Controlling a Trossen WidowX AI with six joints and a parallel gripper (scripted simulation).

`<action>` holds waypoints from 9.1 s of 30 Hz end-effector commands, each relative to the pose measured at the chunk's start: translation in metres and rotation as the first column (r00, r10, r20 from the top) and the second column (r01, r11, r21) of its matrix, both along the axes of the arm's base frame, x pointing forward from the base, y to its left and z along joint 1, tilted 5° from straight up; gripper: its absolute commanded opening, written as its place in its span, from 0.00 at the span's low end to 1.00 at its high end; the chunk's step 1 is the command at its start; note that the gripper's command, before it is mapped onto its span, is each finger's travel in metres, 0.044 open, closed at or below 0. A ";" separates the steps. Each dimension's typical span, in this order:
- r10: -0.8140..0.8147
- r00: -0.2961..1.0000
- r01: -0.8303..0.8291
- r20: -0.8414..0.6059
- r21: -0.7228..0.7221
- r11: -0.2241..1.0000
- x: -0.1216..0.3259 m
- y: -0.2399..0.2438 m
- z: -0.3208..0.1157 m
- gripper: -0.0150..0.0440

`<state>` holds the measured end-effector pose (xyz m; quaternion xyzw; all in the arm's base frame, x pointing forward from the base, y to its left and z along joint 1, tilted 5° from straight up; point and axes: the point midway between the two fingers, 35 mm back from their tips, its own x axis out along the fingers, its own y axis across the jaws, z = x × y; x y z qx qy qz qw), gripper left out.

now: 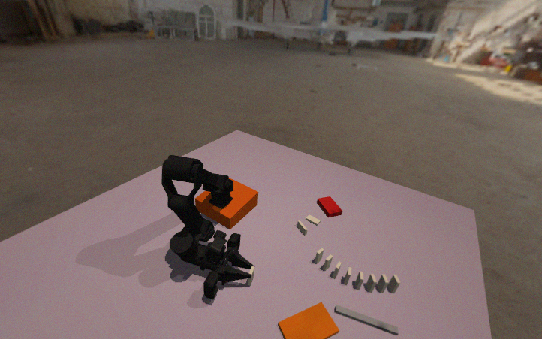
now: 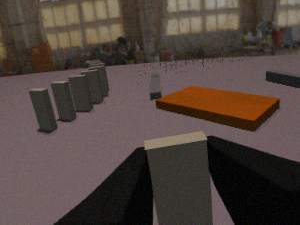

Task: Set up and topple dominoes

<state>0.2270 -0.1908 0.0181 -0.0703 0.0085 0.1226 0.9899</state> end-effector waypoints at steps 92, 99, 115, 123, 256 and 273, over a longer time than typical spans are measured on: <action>-0.326 0.110 -0.087 -0.939 -0.336 0.938 0.031 0.007 0.028 1.00; -0.326 0.110 -0.087 -0.939 -0.336 0.938 0.031 0.006 0.022 1.00; -0.326 0.110 -0.087 -0.939 -0.336 0.938 0.031 0.006 0.012 0.64; -0.326 0.110 -0.087 -0.939 -0.336 0.938 0.031 0.006 0.012 0.44; -0.203 0.252 -0.701 -0.946 -0.323 0.636 0.037 0.297 0.050 0.33; -0.200 0.254 -0.711 -0.946 -0.323 0.624 0.036 0.298 0.049 0.25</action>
